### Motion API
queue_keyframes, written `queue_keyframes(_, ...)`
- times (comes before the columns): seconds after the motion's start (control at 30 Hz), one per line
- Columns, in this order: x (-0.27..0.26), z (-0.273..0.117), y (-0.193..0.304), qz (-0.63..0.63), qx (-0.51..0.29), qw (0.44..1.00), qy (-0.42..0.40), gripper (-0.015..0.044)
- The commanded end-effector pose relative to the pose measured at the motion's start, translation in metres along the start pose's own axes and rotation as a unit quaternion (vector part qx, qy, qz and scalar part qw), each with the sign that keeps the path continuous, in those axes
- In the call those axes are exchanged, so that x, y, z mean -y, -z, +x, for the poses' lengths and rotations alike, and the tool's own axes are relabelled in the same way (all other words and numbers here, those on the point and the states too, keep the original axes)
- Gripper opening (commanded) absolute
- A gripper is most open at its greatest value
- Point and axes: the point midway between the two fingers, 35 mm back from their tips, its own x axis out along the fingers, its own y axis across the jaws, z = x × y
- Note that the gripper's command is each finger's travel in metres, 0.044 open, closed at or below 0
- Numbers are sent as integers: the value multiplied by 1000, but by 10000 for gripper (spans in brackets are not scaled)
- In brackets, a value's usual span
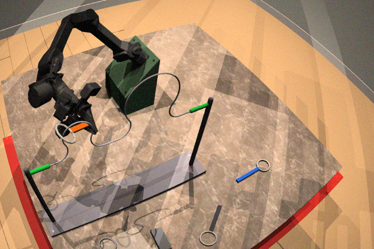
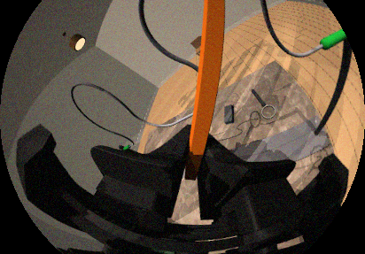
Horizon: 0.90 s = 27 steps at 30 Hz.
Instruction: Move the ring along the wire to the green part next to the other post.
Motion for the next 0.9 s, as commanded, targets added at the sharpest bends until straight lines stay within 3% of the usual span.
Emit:
queue_keyframes(0.0,5,-3,-2,-43,4,999,24,-150)
queue_keyframes(0.87,42,-10,-15,-290,7,942,169,-150)
